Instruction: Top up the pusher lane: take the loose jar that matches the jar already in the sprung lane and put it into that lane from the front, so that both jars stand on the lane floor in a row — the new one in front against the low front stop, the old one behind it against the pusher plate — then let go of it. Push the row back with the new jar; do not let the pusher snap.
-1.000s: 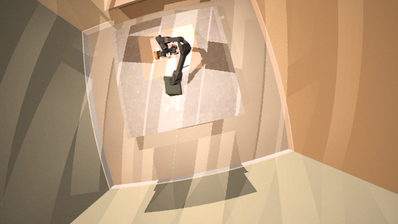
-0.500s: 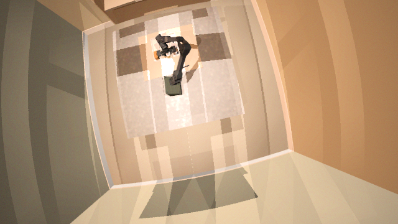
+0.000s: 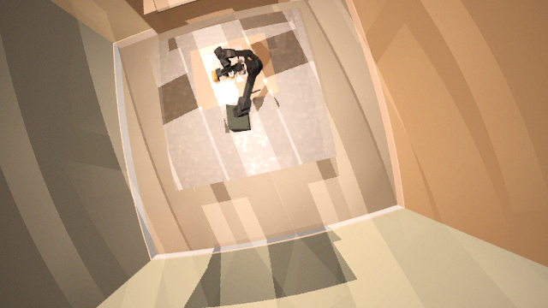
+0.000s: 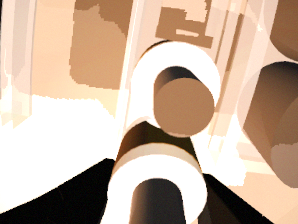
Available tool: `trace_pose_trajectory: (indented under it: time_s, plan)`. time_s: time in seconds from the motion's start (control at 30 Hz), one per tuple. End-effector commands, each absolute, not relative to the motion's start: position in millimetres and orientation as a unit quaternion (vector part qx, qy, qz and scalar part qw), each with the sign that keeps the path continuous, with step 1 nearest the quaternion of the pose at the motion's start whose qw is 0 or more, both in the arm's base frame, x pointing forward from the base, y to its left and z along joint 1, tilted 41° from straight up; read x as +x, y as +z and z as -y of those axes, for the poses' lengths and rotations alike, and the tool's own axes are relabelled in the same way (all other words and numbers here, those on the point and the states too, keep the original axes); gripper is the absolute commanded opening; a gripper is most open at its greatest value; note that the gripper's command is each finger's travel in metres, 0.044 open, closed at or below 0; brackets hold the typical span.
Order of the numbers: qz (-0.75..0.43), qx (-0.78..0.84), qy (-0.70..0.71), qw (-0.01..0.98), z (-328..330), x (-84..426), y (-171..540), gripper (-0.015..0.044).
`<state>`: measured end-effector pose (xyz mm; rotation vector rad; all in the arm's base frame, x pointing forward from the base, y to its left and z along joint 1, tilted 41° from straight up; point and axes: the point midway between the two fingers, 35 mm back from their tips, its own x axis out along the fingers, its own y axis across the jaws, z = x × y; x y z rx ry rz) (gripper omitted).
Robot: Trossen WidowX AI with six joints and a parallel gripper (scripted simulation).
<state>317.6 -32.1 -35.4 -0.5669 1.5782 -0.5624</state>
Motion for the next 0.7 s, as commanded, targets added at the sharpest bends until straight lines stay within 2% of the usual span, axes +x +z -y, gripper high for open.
trace_pose_trajectory:
  time_s: [0.0, 0.67]
  plan:
    - [-0.681, -0.247, -0.246, 0.644, 30.0, 328.7, -31.6, 0.0000]
    - [-0.681, -0.247, -0.246, 0.644, 29.3, 336.0, -30.4, 0.0000]
